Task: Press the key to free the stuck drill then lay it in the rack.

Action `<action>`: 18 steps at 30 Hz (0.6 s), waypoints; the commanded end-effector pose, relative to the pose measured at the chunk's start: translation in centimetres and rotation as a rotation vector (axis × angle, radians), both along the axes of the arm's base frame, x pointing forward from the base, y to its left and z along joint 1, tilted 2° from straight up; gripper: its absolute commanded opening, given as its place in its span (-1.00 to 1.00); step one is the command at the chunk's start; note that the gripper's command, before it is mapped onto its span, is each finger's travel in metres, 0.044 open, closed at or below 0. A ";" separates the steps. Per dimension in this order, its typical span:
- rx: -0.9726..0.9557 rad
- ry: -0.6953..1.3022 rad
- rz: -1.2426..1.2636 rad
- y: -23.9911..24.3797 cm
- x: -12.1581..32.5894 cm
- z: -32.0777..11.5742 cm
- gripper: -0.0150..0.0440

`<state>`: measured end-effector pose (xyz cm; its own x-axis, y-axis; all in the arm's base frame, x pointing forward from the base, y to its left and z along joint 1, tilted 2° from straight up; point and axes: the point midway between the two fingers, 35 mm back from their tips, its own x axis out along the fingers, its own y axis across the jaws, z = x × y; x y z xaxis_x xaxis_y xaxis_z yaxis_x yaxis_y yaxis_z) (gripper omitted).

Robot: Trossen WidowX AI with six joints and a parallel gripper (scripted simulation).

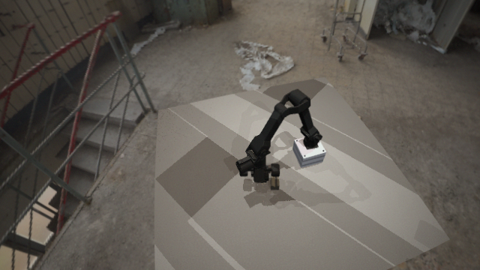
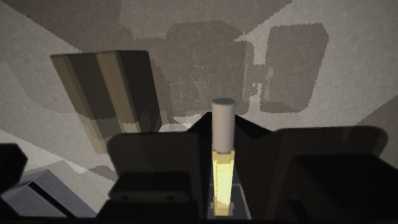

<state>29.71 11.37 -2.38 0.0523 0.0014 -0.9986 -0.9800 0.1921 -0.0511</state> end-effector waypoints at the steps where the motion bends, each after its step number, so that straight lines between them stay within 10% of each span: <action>1: 0.001 -0.004 -0.002 0.6 0.3 0.2 -0.49; 18: 0.004 -0.005 -0.002 3.1 0.8 0.2 -0.49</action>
<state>30.30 13.99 -2.29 0.0526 0.0051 -0.9986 -0.9801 0.1918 -0.0506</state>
